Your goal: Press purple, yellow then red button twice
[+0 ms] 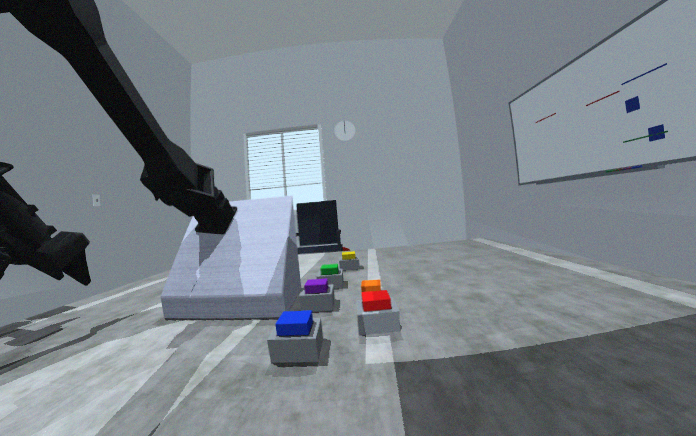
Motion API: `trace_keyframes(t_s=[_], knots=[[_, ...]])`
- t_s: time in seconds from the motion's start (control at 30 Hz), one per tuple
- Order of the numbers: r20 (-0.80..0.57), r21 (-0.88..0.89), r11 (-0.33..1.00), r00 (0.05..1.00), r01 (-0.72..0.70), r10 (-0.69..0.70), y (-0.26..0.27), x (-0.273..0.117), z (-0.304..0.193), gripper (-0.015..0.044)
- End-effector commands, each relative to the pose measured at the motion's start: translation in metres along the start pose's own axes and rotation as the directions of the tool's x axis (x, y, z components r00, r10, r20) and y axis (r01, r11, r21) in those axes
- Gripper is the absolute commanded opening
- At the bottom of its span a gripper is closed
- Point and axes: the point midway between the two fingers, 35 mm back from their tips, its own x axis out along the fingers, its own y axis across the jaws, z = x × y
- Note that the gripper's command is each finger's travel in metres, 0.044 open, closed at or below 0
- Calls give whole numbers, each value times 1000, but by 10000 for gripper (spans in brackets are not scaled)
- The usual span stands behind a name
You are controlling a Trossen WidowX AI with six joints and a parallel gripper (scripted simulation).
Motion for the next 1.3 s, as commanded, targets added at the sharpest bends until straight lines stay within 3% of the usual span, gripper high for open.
trace_keyframes(t_s=[0.0,0.33,0.67,0.9,1.1,1.27], knots=[[0,-3,1000,1000,1,-1,1,0,2,400],[34,-172,984,999,47,-42,78,-15,75,400],[80,-251,966,996,63,-45,171,-31,108,400],[125,-292,955,992,59,-24,237,-44,110,400],[109,-488,872,993,24,33,304,-42,87,400],[62,-595,802,998,50,-17,338,-31,60,400]])
